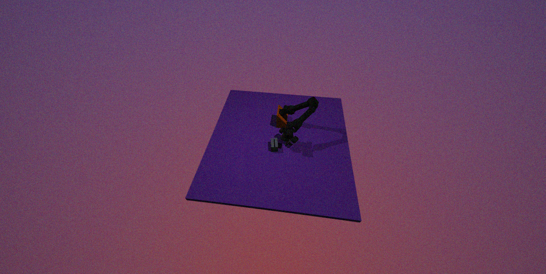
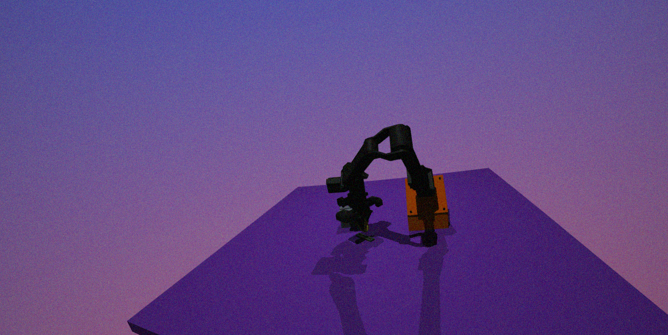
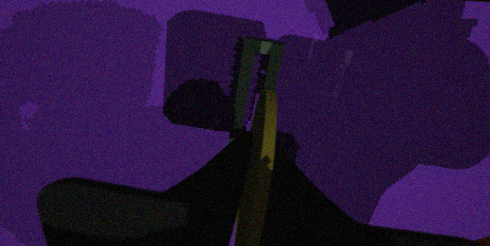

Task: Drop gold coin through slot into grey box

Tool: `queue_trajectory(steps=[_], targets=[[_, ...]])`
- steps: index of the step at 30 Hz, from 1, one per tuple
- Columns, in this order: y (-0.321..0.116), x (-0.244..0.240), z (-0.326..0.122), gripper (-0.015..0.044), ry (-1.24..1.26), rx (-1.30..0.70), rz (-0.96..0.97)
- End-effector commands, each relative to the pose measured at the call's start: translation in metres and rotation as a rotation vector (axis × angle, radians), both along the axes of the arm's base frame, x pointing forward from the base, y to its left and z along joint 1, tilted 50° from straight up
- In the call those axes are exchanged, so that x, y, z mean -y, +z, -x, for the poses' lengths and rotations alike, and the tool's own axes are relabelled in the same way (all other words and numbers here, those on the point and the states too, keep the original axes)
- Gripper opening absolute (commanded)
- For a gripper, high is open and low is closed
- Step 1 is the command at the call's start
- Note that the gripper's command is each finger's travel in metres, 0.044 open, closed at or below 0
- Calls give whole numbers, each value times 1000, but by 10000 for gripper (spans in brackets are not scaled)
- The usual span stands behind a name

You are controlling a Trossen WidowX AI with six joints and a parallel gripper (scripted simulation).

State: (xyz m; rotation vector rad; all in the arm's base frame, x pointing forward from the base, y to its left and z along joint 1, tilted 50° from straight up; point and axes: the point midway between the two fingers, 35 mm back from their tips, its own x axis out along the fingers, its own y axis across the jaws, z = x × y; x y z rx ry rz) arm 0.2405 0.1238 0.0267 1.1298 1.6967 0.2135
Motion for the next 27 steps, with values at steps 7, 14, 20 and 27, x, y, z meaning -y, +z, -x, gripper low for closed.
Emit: queue_trajectory(steps=[7,14,20,27], targets=[[16,20,-3,0,1,7,7],[28,33,-2,0,1,6,5],[39,44,0,0,1,6,0],[48,52,2,0,5,10,-5]])
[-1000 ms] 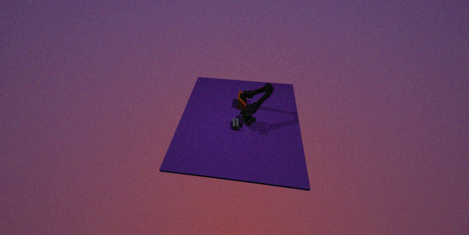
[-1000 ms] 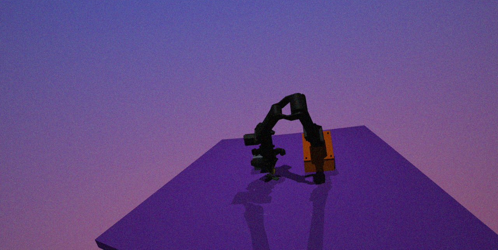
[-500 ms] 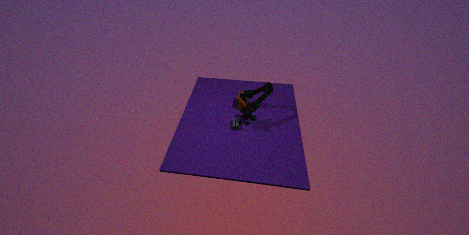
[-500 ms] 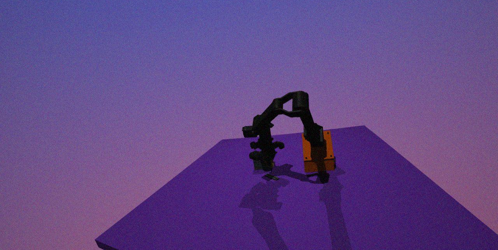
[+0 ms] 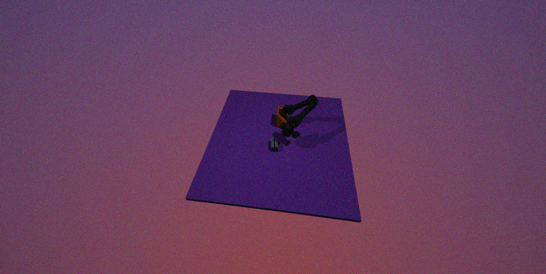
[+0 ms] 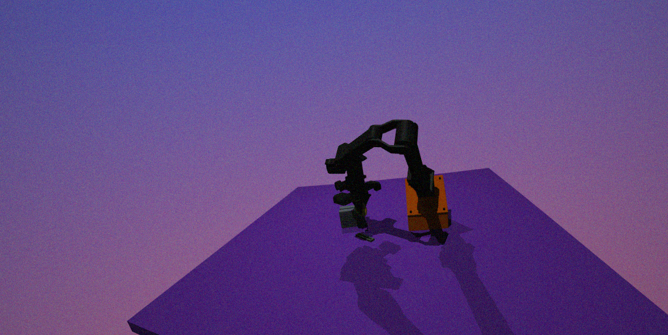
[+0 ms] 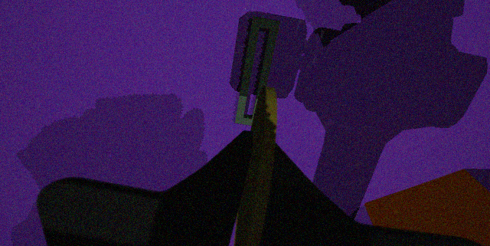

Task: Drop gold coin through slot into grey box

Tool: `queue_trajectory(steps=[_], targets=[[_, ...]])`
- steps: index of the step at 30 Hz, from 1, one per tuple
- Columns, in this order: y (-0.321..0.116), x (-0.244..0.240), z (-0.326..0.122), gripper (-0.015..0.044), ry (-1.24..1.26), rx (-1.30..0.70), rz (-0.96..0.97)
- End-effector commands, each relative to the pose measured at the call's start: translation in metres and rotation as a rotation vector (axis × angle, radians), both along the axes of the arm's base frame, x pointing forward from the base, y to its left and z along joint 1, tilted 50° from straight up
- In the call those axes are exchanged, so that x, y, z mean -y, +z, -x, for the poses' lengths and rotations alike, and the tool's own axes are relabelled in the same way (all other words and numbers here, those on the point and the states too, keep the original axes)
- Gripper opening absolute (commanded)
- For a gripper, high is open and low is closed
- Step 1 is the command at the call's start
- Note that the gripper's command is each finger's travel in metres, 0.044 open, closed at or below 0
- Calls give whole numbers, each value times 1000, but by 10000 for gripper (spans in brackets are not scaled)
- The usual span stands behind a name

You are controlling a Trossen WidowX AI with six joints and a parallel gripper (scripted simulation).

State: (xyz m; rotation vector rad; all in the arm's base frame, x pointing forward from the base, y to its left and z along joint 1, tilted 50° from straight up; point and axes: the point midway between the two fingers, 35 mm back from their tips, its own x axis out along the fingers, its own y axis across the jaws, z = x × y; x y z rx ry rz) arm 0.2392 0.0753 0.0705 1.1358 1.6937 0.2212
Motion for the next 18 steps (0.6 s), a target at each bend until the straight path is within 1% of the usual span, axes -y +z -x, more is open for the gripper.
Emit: queue_trajectory(steps=[1,18], targets=[[4,3,1,0,17,20,3],[6,2,3,0,392,463,-5]])
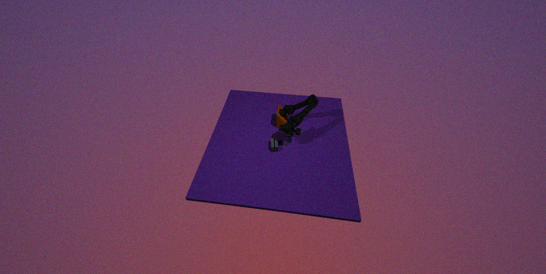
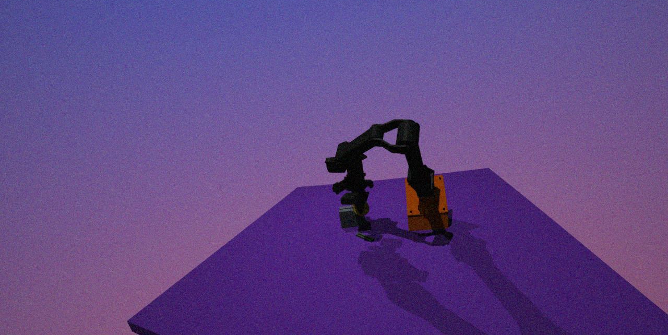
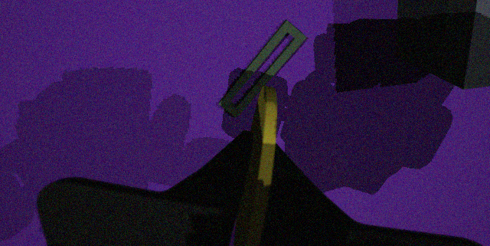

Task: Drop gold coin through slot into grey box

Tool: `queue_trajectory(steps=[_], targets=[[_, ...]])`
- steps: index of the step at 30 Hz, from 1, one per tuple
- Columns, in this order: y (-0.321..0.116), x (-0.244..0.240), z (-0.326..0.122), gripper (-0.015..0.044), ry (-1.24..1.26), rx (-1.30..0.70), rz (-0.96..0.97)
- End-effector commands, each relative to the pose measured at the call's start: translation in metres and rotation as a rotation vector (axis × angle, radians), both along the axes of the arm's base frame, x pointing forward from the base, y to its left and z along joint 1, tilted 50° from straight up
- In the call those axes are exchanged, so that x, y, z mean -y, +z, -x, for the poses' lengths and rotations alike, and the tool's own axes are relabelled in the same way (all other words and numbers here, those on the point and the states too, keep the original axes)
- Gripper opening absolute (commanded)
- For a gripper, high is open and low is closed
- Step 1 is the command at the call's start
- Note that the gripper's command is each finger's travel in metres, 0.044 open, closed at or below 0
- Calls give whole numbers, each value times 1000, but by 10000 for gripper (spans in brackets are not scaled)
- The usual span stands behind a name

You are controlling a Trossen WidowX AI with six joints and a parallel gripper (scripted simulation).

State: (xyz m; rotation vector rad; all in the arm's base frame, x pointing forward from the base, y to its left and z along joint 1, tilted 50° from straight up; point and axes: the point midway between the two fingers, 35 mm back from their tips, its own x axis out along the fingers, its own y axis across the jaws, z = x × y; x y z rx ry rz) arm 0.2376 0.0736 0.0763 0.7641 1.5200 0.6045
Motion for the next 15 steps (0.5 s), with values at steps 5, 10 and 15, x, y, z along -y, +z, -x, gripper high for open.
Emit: queue_trajectory(steps=[5,10,15], targets=[[1,0,2,0,184,214,1],[1,0,2,0,217,253,0],[0,0,1,0,217,253,0]])
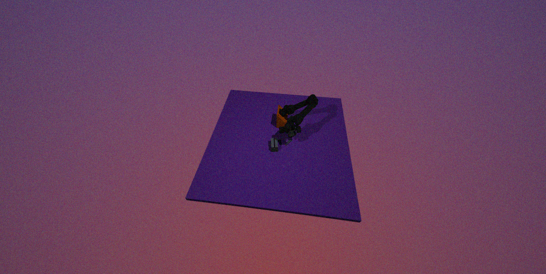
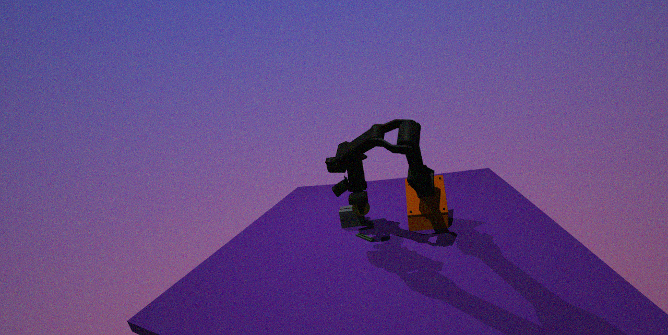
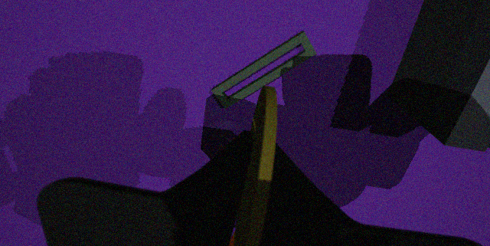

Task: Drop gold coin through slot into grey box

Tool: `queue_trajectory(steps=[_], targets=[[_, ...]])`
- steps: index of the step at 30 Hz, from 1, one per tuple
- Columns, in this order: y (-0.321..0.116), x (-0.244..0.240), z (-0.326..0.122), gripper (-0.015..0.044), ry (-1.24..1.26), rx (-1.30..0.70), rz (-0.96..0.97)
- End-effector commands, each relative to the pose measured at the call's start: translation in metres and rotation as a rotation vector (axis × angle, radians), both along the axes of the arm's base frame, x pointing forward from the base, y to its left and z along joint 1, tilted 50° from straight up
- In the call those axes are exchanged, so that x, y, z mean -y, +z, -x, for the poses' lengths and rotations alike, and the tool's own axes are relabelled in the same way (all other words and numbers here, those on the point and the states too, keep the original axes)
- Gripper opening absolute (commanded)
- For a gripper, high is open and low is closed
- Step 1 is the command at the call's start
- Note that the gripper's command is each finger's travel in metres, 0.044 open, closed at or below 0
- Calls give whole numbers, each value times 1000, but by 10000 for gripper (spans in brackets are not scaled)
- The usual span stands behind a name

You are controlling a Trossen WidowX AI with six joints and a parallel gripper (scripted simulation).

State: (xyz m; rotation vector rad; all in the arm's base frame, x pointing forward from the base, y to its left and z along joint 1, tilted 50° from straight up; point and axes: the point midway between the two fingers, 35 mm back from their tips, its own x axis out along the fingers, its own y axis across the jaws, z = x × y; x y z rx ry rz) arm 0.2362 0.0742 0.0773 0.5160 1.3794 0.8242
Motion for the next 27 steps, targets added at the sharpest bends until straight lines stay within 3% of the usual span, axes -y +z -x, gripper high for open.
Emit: queue_trajectory(steps=[1,27], targets=[[-2,2,-2,0,9,8,4],[-35,35,-43,0,8,11,10]])
